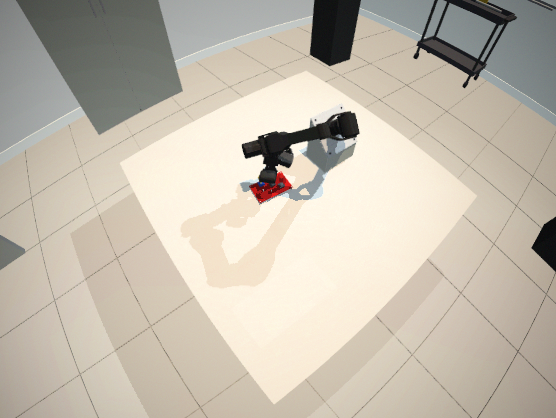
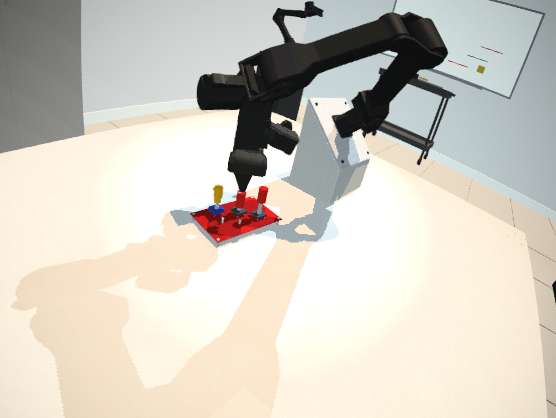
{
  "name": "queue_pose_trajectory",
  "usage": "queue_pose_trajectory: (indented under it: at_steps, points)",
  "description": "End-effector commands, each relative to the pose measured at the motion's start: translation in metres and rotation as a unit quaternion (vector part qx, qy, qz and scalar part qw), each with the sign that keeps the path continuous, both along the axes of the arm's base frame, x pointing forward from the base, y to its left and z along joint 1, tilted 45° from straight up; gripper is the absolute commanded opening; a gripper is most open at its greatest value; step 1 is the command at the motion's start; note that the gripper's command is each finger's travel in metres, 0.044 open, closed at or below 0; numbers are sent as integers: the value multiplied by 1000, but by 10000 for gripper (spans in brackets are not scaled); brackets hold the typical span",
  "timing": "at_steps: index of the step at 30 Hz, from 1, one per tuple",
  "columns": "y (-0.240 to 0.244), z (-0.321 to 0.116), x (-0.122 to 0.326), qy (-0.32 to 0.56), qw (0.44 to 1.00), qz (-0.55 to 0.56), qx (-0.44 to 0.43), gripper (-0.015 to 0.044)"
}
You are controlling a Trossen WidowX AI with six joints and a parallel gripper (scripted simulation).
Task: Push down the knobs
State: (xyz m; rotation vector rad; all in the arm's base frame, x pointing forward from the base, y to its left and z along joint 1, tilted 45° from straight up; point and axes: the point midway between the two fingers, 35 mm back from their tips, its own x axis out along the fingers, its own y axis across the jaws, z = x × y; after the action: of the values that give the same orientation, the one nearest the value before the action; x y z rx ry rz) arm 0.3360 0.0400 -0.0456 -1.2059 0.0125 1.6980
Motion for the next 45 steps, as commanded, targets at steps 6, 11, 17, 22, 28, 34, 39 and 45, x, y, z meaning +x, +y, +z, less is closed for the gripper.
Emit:
queue_pose_trajectory:
  at_steps: [6,11,17,22,28,34,39,45]
  points:
    - [-22,5,21,-29,999,29,-4,26]
    - [-50,14,38,-66,996,64,-4,0]
    - [-50,14,38,-66,996,64,-4,0]
    - [-36,0,38,-66,996,64,-4,0]
    - [-36,0,38,-66,996,64,-4,0]
    - [-31,-5,39,-66,996,64,-4,0]
    - [-25,-11,39,-66,996,64,-4,0]
    - [-21,-15,39,-66,996,64,-4,0]
